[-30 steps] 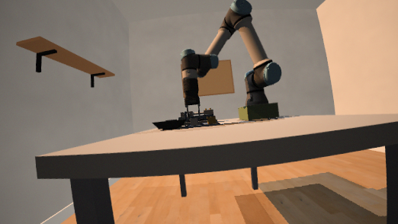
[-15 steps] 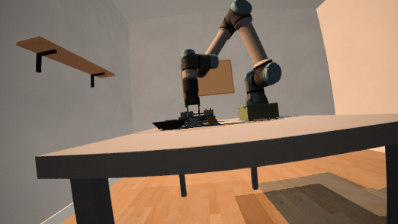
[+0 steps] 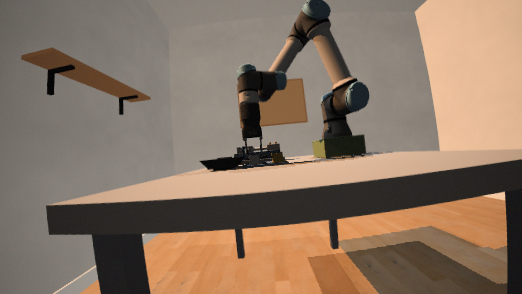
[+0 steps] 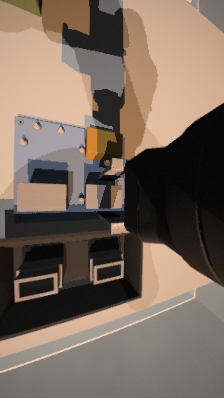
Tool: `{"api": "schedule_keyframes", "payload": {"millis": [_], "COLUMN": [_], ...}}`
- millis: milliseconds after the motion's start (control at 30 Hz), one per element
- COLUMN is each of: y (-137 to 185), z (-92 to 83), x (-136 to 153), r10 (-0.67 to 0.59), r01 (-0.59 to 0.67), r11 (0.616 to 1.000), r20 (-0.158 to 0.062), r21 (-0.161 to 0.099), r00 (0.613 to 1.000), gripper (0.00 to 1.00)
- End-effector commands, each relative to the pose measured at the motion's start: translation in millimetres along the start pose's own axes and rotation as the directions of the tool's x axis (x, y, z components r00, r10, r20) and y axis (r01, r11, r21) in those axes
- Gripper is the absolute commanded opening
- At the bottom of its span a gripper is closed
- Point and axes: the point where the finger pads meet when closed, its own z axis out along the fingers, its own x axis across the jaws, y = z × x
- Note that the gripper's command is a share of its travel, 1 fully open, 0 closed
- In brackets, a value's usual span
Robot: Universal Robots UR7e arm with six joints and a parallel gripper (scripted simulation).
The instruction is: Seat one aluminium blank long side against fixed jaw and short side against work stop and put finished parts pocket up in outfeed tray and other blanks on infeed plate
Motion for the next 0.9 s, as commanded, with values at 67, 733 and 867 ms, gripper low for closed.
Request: {"api": "schedule_keyframes", "payload": {"millis": [67, 733, 867], "y": [-0.6, -0.8, -0.7], "z": [1.5, 8.6, 10.3], "x": [1.6, 2.2, 2.1], "r10": [0.001, 0.001, 0.001], "r01": [-0.001, -0.001, -0.001], "r11": [1.000, 1.000, 1.000], "r20": [-0.002, -0.003, -0.003], "r21": [0.000, 0.001, 0.001], "r00": [1.000, 1.000, 1.000], "gripper": [1.00, 1.00, 1.00]}}
